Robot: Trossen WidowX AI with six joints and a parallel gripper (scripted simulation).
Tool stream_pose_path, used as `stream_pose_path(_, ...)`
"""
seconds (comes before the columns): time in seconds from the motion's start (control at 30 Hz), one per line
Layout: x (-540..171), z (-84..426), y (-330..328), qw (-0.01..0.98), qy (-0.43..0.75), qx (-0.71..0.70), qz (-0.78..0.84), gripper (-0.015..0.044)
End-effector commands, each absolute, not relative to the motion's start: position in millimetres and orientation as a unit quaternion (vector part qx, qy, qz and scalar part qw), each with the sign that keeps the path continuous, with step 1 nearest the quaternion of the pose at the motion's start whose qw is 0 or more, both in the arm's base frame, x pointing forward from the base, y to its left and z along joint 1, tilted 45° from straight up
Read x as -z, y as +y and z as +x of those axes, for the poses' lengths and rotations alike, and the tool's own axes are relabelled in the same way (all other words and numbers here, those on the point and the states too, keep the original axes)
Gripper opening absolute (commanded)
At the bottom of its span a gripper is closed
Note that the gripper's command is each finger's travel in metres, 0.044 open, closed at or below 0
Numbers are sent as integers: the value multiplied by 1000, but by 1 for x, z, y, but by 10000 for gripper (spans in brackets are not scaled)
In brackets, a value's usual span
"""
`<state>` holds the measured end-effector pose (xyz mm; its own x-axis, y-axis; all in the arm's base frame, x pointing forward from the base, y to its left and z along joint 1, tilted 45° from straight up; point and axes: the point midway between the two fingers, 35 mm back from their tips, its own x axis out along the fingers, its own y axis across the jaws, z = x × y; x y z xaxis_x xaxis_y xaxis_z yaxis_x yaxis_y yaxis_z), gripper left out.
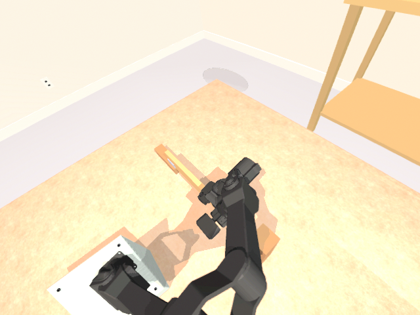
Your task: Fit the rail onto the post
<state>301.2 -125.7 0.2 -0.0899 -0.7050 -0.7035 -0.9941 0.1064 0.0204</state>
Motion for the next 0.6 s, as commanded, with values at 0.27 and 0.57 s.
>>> stream_pose_path(0.27,-4,302,-126,276,690,-261,-617,0)
stream_pose_path(0.57,-5,302,-129,276,690,-260,-617,0)
